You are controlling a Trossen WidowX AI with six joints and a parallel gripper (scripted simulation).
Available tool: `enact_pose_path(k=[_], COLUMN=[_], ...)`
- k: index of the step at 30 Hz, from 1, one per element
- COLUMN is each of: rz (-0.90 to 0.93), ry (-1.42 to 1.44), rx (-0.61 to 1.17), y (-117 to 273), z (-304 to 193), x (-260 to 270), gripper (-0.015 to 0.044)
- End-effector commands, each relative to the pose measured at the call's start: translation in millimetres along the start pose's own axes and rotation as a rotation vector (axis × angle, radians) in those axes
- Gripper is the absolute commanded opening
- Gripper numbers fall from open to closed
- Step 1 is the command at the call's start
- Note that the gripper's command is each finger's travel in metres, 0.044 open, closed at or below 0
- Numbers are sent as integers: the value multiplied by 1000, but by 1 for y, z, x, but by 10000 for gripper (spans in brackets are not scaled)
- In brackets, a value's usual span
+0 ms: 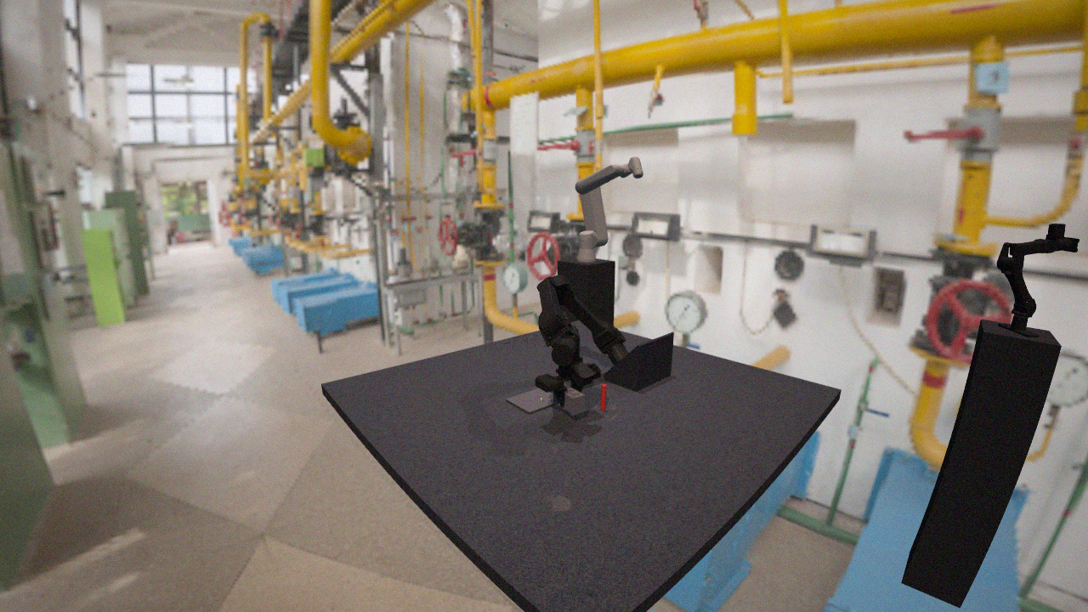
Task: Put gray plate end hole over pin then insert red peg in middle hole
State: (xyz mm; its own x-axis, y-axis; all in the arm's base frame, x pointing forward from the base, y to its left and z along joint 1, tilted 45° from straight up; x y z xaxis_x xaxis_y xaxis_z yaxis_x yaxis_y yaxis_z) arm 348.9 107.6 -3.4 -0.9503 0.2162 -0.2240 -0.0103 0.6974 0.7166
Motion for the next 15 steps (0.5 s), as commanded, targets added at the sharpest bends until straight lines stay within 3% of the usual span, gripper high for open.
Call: enact_pose_path(k=[1,15], rz=[-2,-1], ry=[-4,-4], rx=[-9,-9], y=[17,61], z=[1,-1], x=[0,3], gripper=[0,0])
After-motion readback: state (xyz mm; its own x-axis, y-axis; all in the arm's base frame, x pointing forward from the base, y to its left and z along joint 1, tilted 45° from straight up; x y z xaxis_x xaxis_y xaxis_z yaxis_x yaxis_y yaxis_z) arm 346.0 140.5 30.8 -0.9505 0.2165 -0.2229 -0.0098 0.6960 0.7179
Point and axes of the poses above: the point midway between the two fingers, 35 mm back from their tips, its own y axis back along the fingers, its own x axis across the jaws, z = x × y, the point moved 5 cm from there along y, back along the fingers, and after that the axes turned 9 degrees about -y, right-handed, at the moved point
